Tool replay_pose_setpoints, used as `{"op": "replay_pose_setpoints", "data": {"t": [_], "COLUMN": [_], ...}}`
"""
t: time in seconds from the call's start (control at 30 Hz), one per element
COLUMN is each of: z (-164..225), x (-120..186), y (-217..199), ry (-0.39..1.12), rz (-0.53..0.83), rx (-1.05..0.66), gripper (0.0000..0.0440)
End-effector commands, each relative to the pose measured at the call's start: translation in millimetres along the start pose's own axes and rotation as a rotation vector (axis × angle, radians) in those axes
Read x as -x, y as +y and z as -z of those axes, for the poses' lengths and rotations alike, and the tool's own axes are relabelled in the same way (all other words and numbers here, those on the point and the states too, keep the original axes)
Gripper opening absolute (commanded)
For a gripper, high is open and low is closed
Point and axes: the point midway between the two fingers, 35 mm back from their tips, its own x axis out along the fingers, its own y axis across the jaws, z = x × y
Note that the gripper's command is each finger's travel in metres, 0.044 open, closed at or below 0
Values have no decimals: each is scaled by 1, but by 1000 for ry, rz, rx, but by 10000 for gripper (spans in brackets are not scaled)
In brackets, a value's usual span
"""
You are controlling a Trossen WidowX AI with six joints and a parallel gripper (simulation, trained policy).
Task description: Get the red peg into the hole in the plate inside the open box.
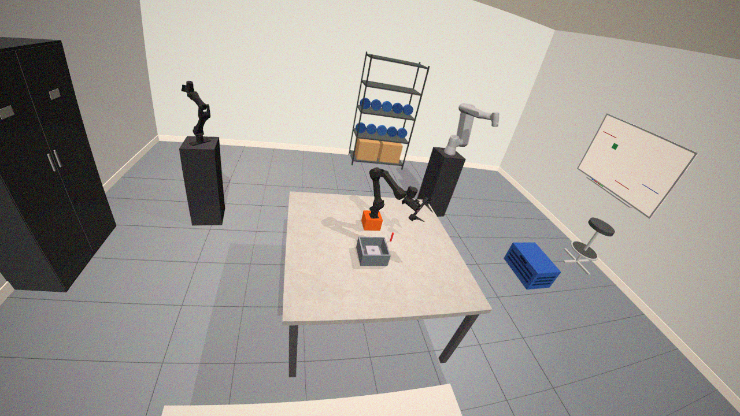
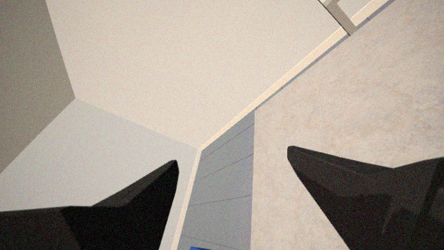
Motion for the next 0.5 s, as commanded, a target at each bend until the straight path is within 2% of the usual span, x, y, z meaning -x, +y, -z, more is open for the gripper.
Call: {"op": "replay_pose_setpoints", "data": {"t": [0.0,0.07,0.47], "z": [-1,-3,-2], "x": [0,2,38], "y": [-5,-17,-70], "ry": [2,15,178], "rz": [28,95,478], "rx": [8,22,10], "gripper": [415,440,440]}}
